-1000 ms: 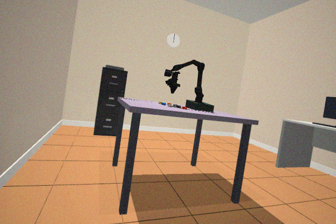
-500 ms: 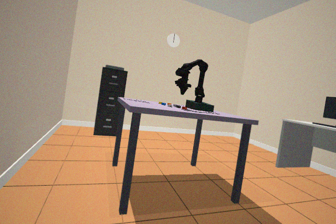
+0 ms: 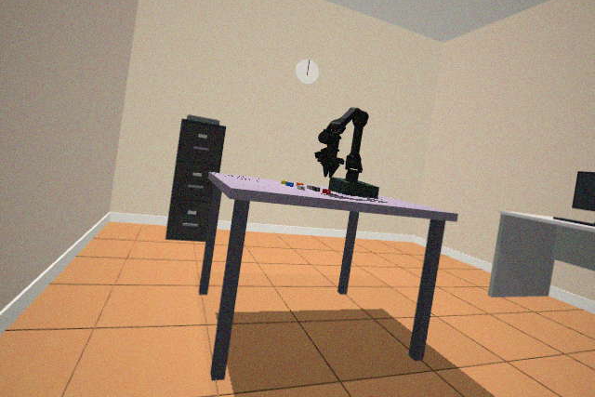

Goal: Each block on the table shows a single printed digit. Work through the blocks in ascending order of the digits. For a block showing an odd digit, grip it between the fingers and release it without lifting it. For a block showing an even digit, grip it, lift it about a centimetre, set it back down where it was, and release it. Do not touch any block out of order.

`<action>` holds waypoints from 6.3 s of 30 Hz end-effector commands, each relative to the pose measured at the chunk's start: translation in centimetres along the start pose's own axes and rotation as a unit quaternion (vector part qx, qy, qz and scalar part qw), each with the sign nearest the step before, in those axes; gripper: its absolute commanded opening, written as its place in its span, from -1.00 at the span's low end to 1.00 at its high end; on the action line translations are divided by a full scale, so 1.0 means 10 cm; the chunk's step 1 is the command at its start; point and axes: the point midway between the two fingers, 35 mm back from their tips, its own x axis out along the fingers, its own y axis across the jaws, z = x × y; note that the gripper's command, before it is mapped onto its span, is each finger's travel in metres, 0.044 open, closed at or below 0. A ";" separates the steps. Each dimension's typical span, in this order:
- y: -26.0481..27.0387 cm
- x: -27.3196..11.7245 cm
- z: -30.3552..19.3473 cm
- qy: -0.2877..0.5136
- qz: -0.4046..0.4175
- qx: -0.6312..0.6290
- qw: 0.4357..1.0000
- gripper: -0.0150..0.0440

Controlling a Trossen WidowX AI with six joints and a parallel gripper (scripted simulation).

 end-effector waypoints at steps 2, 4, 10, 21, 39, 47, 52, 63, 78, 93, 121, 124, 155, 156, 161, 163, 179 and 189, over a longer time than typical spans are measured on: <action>-0.03 0.35 -0.08 0.012 -0.004 0.003 1.000 0.81; -0.03 0.35 -0.08 0.012 -0.004 0.003 1.000 0.86; -0.03 0.42 -0.08 0.012 -0.004 0.003 1.000 0.86; -0.03 0.59 -0.08 0.012 -0.004 0.003 1.000 0.86; -0.04 0.71 -0.09 0.012 -0.004 0.003 1.000 0.06; -0.04 0.71 -0.09 0.012 -0.004 0.003 1.000 -0.08; -0.04 0.71 -0.09 0.012 -0.004 0.003 1.000 -0.08; -0.04 0.71 -0.09 0.012 -0.004 0.003 1.000 -0.08; -0.03 0.58 -0.09 0.012 -0.004 0.003 1.000 -0.08; -0.03 0.56 -0.09 0.012 -0.004 0.003 1.000 -0.08; -0.04 0.71 -0.09 0.012 -0.004 0.003 1.000 0.36; -0.04 0.71 -0.09 0.012 -0.004 0.003 1.000 0.63; -0.02 -0.47 -0.06 0.011 -0.004 0.003 1.000 -0.08; -0.02 -0.47 -0.06 0.011 -0.004 0.003 1.000 -0.08; -0.02 -0.47 -0.06 0.011 -0.004 0.003 1.000 -0.08; -0.04 -0.47 0.04 0.011 -0.005 0.003 1.000 -0.08; -0.55 -0.36 1.16 0.006 -0.008 0.005 1.000 0.09; -0.56 0.34 1.14 0.006 -0.007 0.003 1.000 0.86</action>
